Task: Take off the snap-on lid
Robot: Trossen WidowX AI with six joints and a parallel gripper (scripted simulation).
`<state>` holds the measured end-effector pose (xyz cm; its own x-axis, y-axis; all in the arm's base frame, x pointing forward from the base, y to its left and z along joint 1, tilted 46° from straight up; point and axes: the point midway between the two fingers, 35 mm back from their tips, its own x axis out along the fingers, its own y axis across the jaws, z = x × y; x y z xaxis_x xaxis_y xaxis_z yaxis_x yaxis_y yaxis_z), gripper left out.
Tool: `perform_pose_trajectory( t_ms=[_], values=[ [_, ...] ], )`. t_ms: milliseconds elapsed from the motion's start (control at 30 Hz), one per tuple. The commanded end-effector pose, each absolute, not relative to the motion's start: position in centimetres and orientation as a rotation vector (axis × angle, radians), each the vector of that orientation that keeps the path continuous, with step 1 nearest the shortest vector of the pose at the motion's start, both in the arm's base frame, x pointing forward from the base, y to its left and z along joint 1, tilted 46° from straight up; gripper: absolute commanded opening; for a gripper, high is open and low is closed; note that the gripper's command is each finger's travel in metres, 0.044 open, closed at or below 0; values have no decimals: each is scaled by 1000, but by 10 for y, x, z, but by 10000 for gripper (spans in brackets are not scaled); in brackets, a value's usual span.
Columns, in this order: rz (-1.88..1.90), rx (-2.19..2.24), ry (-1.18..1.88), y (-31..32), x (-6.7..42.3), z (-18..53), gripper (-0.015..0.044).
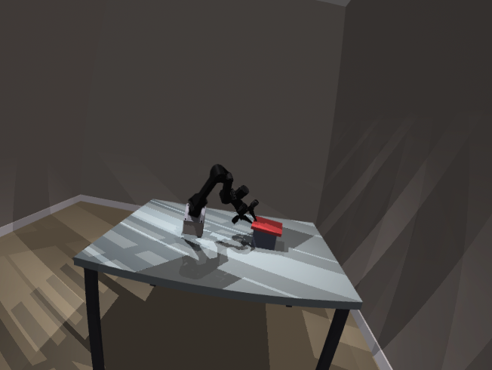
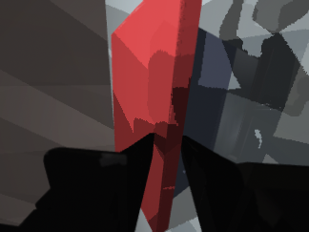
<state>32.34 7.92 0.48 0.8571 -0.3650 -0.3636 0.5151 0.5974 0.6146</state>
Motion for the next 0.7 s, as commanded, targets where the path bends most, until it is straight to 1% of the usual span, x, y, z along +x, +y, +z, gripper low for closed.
perform_pose_trajectory(
  t_ms=[0,667],
  values=[
    [-514,774,211,79,324,5,0],
    [-515,774,212,81,325,6,0]
  ],
)
